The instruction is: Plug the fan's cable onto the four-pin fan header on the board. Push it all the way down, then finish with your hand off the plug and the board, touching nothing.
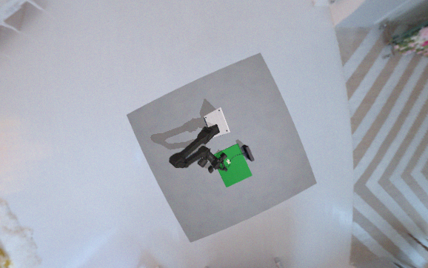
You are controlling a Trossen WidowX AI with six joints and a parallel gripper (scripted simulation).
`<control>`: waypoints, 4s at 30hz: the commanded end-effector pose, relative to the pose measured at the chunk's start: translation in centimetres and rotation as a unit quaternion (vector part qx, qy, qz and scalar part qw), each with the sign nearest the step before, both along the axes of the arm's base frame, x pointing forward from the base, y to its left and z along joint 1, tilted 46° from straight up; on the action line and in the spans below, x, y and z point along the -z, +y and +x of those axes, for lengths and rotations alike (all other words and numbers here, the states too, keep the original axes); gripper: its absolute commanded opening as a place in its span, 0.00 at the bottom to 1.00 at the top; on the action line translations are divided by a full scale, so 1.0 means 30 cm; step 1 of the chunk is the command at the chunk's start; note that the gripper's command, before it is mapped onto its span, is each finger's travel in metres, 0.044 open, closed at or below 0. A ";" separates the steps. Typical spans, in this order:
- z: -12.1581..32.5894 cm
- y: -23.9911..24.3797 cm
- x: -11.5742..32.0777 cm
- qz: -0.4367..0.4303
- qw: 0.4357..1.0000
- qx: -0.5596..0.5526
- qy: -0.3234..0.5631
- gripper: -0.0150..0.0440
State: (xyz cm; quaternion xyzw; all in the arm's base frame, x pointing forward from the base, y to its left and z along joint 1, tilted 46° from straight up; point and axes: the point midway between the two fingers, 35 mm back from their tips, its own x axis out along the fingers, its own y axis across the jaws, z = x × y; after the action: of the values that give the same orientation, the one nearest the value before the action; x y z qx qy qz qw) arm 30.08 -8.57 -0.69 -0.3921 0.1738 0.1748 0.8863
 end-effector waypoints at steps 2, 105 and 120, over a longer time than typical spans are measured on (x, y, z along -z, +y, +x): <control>0.000 0.000 0.000 0.000 1.000 0.000 0.000 0.49; -0.222 0.109 -0.104 0.092 0.891 0.211 0.391 1.00; -0.229 0.129 -0.120 0.026 0.841 0.294 0.454 1.00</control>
State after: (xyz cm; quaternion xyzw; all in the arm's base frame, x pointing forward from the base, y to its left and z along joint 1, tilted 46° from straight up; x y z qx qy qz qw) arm 23.06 -4.76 2.72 -0.1710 0.6440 0.0868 0.7406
